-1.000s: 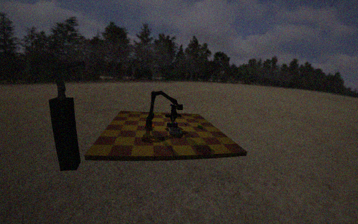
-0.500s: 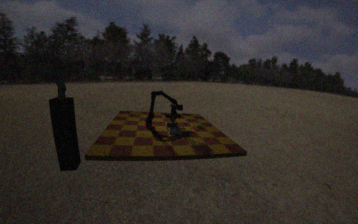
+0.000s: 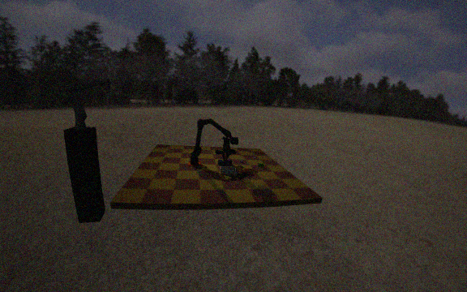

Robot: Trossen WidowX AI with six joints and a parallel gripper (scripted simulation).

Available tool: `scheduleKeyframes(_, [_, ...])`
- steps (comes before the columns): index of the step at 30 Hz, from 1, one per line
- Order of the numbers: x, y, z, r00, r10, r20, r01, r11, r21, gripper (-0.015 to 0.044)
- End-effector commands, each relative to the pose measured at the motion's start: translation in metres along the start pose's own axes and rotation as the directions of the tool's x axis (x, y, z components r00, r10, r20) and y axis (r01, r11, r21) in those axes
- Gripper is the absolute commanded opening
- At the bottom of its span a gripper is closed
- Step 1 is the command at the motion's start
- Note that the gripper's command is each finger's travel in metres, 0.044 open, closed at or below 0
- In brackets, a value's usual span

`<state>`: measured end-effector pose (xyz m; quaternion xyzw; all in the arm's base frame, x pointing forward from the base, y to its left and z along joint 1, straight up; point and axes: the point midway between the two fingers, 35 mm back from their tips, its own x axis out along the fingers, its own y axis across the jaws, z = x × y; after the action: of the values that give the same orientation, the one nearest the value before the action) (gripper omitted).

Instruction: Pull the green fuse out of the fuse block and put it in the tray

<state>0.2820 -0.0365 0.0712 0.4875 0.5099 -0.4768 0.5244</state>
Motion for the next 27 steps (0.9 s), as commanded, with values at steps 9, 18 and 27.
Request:
scheduleKeyframes(9, [-0.0001,0.0001,0.0,1.0,0.0,0.0,0.0,1.0,0.0,0.0])
scheduleKeyframes(18, [-0.0033,0.0003,0.0,1.0,0.0,0.0,0.0,1.0,0.0,0.0])
scheduleKeyframes(27, [-0.0076,0.0005,0.0,1.0,0.0,-0.001,0.0,1.0,0.0,0.0])
